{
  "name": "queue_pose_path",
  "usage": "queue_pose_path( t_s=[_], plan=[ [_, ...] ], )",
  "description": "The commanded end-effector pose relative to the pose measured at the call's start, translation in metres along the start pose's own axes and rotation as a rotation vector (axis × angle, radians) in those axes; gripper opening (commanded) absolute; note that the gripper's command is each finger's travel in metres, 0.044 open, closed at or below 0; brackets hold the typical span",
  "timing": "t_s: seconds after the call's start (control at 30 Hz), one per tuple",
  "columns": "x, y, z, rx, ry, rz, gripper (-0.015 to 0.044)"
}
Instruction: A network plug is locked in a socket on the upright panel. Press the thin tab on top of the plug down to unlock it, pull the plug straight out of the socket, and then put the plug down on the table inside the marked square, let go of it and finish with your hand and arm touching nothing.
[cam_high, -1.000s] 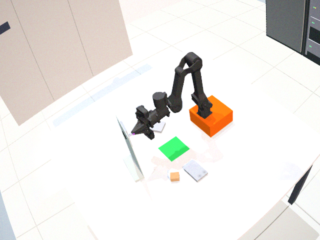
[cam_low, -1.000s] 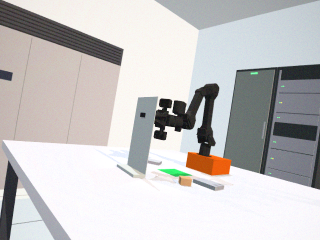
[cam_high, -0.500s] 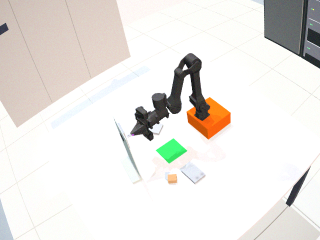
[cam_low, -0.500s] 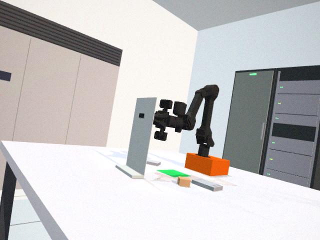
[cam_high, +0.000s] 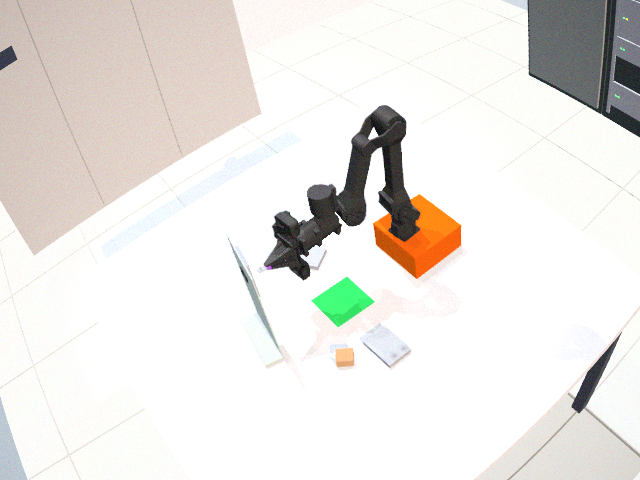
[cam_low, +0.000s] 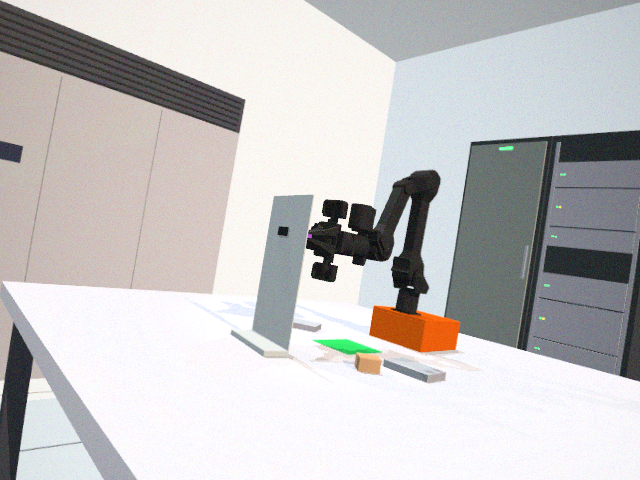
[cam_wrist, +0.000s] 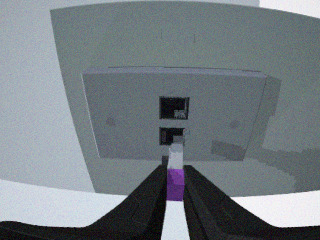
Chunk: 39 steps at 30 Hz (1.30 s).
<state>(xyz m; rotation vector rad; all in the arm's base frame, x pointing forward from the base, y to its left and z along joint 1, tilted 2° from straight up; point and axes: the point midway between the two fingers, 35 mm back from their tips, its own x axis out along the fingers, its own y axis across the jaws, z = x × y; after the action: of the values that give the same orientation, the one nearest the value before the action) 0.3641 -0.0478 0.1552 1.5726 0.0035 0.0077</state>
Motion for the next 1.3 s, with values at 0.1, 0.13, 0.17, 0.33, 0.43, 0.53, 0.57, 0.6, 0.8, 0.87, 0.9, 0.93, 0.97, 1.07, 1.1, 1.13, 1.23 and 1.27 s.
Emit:
queue_pose_path(
  t_s=[0.1,0.13,0.17,0.33,0.43,0.53,0.57,0.6,0.8,0.87,0.9,0.93,0.97,1.07,1.1,1.13,1.23,1.27],
  plan=[
    [-0.006,-0.003,-0.002,0.006,0.004,-0.007,0.0],
    [-0.006,-0.003,-0.002,0.006,0.004,-0.007,0.0],
    [-0.007,-0.003,-0.002,0.006,0.004,-0.007,0.0],
    [-0.01,-0.003,-0.002,0.006,0.004,-0.007,0.0],
    [-0.012,-0.003,-0.002,0.006,0.004,-0.008,0.0],
    [-0.013,-0.003,-0.002,0.006,0.004,-0.008,0.0],
    [-0.014,-0.003,-0.002,0.006,0.004,-0.008,0.0],
    [-0.014,-0.003,-0.002,0.006,0.004,-0.008,0.0],
    [-0.018,-0.003,-0.003,0.006,0.004,-0.008,0.0],
    [-0.019,-0.003,-0.003,0.006,0.004,-0.008,0.0],
    [-0.019,-0.003,-0.003,0.006,0.004,-0.008,0.0],
    [-0.02,-0.003,-0.003,0.006,0.004,-0.008,0.0],
    [-0.02,-0.003,-0.003,0.006,0.004,-0.008,0.0],
    [-0.022,-0.003,-0.003,0.006,0.004,-0.008,0.0],
    [-0.022,-0.003,-0.003,0.006,0.004,-0.009,0.0],
    [-0.023,-0.003,-0.003,0.006,0.004,-0.009,0.0],
    [-0.024,-0.003,-0.003,0.006,0.004,-0.009,0.0],
    [-0.025,-0.003,-0.003,0.006,0.004,-0.009,0.0]
  ],
)
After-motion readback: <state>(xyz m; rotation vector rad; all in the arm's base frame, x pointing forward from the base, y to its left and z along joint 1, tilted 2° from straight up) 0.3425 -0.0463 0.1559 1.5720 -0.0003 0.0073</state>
